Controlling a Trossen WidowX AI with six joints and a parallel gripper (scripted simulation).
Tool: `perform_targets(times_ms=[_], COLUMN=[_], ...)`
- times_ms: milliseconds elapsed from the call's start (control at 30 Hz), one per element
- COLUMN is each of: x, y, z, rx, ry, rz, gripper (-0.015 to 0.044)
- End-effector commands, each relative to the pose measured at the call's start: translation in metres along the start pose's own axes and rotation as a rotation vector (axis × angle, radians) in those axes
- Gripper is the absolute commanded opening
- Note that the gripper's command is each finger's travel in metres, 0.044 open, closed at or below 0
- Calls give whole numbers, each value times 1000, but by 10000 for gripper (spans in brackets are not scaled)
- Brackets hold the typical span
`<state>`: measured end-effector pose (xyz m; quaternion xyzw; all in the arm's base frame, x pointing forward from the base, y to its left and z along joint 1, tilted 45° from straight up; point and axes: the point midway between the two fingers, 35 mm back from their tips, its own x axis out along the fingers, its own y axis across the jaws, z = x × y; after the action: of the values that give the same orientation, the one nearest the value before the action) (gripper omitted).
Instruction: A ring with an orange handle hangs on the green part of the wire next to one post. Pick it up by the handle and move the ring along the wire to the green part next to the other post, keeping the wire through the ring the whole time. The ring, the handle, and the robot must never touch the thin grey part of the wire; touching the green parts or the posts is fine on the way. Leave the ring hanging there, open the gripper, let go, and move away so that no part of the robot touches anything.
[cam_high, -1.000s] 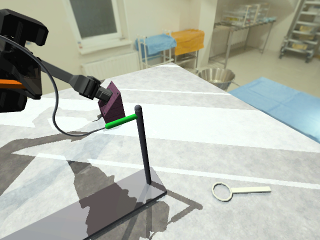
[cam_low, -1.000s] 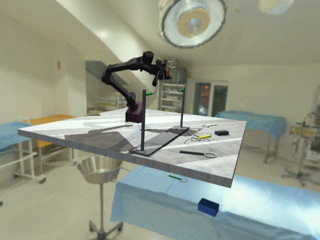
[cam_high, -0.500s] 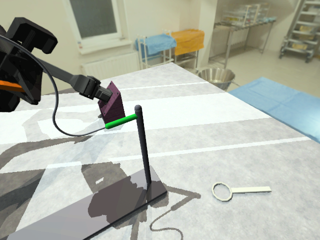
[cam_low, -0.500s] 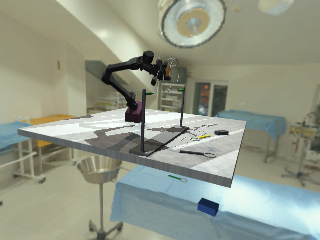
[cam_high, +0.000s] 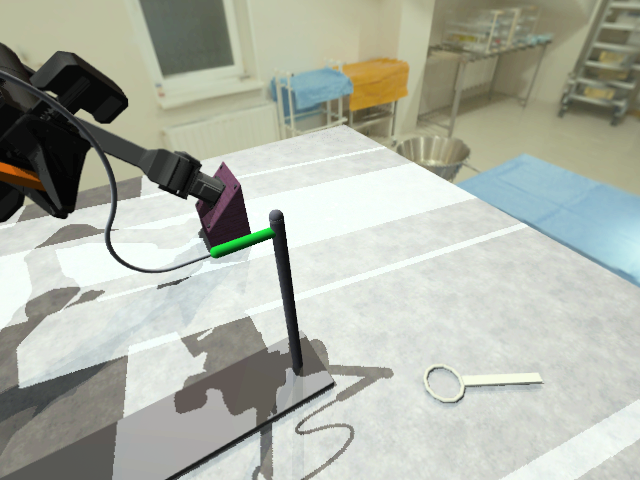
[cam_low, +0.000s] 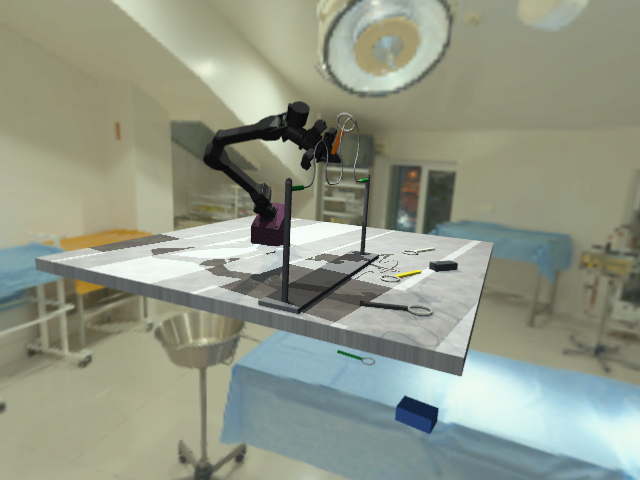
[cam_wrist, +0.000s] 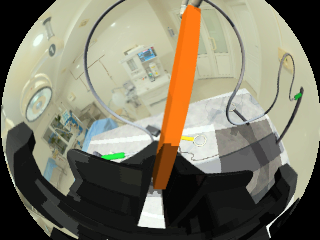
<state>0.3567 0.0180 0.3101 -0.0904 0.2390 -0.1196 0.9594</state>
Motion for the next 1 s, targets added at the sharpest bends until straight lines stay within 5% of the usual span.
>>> perform_targets(times_ms=[0,967], x=[0,1], y=[-1,-16], z=[0,3], rx=[-42,-358], ry=[-8,-50], rz=[-19,-190], gripper=[-150,-150])
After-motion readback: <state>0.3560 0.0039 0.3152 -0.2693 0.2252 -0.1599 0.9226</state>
